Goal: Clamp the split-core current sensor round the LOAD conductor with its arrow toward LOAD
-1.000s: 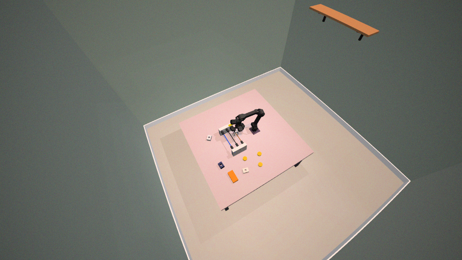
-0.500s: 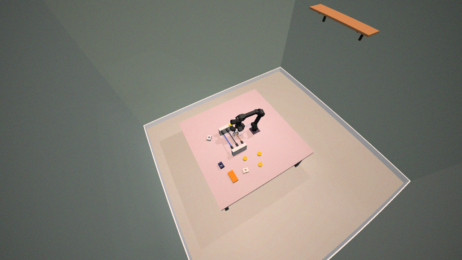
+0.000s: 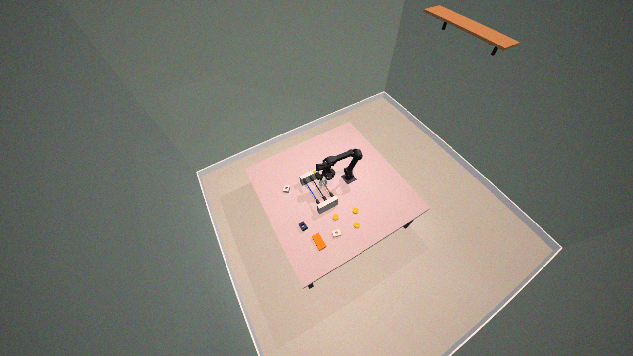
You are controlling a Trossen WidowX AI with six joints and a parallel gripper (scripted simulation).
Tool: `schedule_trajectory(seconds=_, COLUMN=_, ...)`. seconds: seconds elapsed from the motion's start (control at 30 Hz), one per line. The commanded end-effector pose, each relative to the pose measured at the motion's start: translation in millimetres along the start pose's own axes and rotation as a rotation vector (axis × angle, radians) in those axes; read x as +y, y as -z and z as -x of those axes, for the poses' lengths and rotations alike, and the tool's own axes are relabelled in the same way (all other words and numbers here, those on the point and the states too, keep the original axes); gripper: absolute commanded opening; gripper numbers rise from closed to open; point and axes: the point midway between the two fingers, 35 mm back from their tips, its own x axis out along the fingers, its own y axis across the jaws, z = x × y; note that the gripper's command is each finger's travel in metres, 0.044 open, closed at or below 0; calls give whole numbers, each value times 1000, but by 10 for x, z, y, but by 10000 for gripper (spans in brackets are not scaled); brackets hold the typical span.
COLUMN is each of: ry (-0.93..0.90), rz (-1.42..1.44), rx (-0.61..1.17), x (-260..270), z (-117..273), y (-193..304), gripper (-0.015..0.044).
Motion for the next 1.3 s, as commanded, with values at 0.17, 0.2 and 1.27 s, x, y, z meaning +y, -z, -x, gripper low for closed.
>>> schedule_trajectory(seconds=0.17, ry=1, rz=0, rx=1, x=-1, z=6, y=1, gripper=0)
schedule_trajectory(seconds=0.2, ry=1, rz=0, rx=1, x=-1, z=6, y=1, gripper=0)
schedule_trajectory(seconds=1.27, ry=-198, rz=-1, rx=-6, x=-112, z=-56, y=-3, gripper=315)
